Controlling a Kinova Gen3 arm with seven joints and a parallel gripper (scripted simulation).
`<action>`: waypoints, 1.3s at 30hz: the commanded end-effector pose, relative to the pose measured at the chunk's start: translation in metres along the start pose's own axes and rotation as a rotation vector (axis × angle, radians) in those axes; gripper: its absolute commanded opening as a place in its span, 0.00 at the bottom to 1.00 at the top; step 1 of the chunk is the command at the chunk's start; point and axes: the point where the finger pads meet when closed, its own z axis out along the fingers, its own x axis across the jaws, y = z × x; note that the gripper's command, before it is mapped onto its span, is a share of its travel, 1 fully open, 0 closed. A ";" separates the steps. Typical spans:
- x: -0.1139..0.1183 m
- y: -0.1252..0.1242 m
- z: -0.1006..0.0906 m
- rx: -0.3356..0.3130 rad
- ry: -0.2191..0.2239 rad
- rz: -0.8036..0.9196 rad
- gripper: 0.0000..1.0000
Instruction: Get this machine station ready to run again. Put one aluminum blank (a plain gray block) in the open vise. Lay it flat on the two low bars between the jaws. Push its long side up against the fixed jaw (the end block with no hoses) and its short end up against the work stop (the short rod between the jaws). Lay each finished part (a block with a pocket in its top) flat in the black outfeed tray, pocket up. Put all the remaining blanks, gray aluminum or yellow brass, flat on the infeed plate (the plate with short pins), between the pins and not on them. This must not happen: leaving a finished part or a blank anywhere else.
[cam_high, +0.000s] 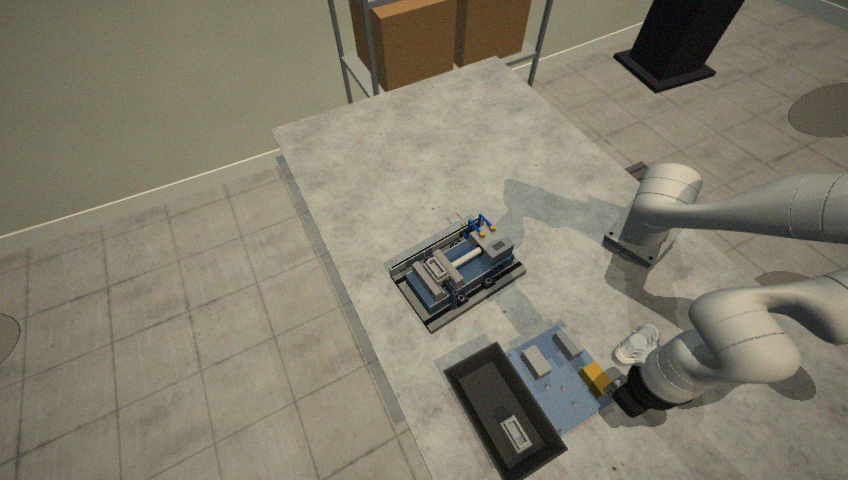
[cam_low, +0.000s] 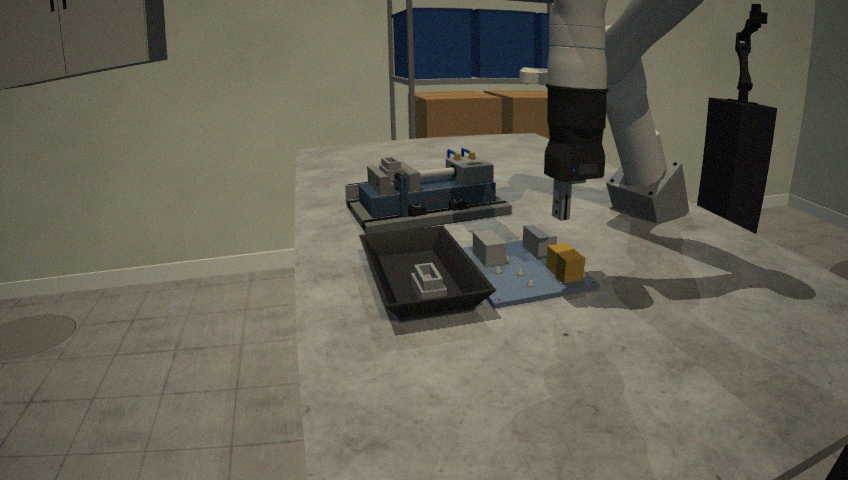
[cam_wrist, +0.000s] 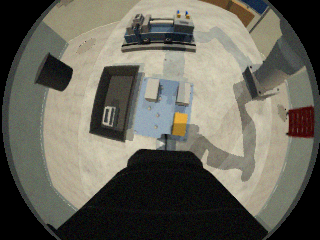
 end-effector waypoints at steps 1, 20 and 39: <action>0.000 0.000 0.000 -0.001 -0.001 0.000 0.00; 0.000 0.000 -0.014 -0.001 -0.001 0.000 0.00; 0.000 0.000 -0.058 -0.001 -0.001 0.000 0.00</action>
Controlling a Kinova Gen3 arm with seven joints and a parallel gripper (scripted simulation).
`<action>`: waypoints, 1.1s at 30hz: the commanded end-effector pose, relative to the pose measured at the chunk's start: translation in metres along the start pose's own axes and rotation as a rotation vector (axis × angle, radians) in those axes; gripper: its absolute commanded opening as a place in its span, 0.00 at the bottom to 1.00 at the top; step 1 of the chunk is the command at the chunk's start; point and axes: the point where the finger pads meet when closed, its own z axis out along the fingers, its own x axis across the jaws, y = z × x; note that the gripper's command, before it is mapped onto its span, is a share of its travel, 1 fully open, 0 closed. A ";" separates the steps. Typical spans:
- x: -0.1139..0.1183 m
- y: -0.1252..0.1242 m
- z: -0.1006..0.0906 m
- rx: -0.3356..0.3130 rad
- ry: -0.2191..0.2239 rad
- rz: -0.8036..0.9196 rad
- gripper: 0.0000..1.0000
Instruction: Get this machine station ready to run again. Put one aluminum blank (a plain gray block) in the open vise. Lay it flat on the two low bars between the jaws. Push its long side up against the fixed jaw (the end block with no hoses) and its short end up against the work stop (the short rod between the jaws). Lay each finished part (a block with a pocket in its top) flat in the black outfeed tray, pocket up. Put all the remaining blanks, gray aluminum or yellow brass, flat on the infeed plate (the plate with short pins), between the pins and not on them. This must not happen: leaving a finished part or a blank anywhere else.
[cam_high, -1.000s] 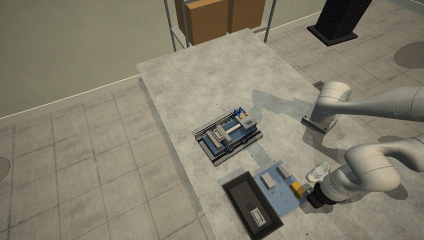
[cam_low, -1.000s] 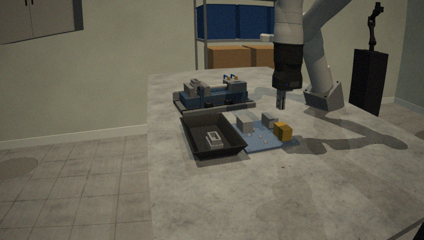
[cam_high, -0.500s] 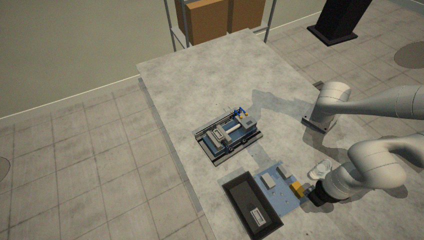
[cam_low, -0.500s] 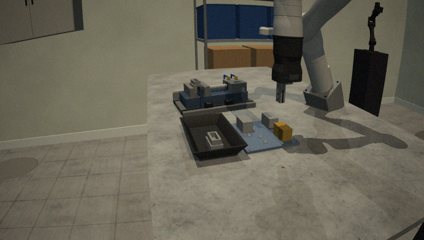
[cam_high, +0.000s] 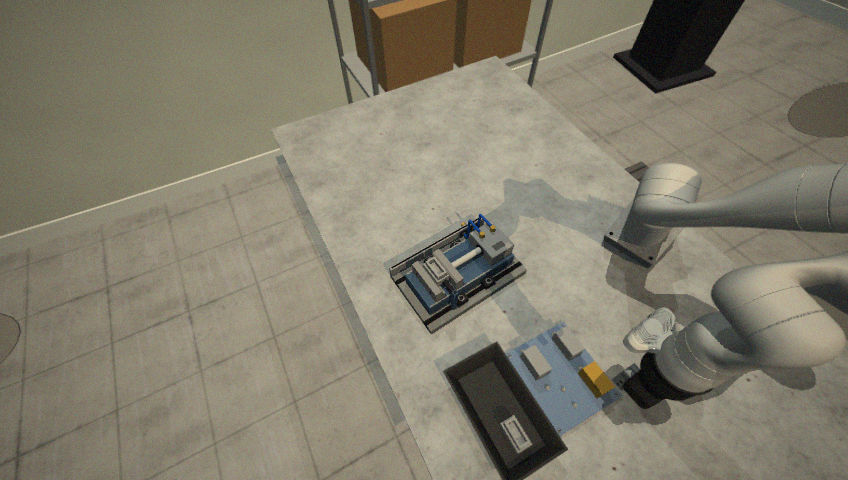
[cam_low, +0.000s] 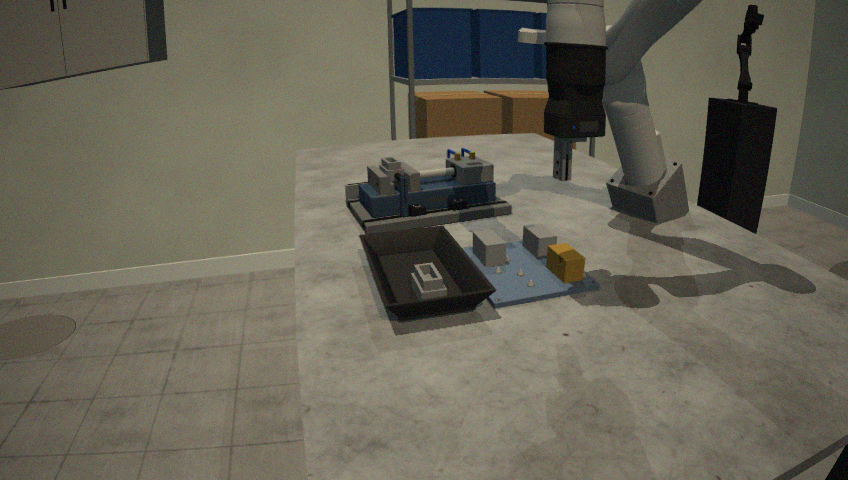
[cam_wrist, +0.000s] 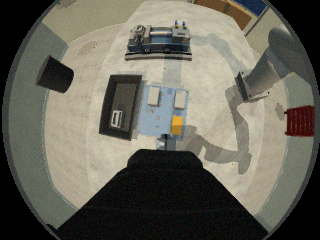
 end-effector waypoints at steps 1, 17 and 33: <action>-0.001 0.003 -0.007 -0.006 -0.004 -0.009 0.00; -0.002 0.003 -0.016 -0.005 -0.004 -0.009 0.00; -0.147 -0.010 -0.016 0.001 -0.001 -0.008 0.00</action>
